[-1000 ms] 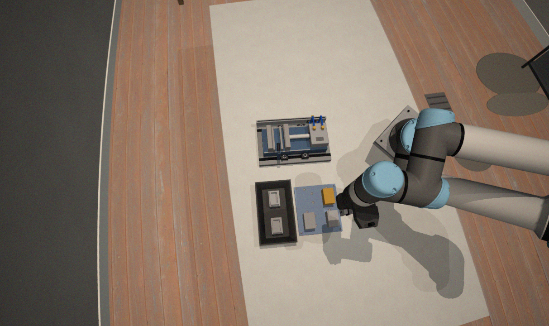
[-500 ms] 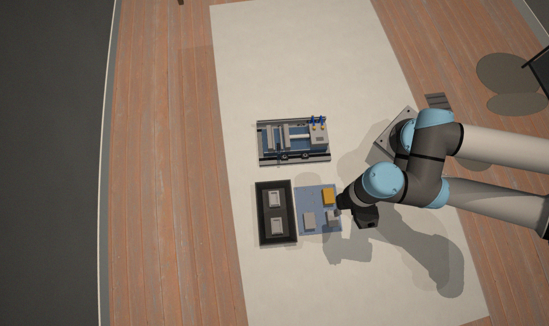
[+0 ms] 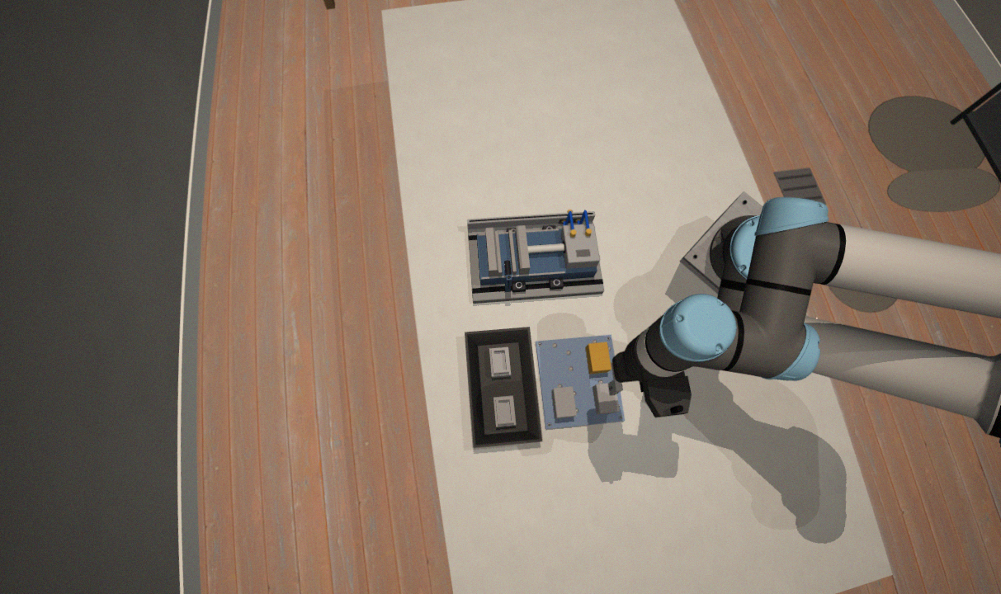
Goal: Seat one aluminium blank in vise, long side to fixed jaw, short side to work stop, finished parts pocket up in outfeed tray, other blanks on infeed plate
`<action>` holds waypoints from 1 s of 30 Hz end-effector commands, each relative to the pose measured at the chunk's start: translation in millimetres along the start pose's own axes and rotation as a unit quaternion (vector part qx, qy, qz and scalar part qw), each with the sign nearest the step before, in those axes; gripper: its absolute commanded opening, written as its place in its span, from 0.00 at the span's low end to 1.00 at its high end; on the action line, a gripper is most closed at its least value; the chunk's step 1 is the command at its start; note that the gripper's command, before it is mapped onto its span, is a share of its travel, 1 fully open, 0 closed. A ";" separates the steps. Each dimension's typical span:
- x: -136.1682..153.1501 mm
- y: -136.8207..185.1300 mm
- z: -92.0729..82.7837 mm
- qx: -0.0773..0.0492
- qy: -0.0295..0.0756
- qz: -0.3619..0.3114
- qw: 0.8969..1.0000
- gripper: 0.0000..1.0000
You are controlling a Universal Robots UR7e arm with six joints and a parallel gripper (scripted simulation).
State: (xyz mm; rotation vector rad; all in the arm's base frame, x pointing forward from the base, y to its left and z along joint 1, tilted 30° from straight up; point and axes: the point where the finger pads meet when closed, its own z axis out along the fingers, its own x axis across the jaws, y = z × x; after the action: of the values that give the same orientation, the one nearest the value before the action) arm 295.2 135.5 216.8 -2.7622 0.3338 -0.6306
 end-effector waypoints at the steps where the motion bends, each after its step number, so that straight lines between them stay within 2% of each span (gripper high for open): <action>1: 0.2 -0.1 -0.2 0.000 0.000 0.000 1.000 1.00; 16: 0.3 -0.1 5.3 0.000 0.000 0.000 1.000 1.00; 30: 0.4 -0.3 28.2 0.000 0.000 0.000 1.000 1.00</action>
State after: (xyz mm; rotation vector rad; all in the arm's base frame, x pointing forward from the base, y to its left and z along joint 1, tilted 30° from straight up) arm 304.2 140.3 198.7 -2.7589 0.3322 -0.6315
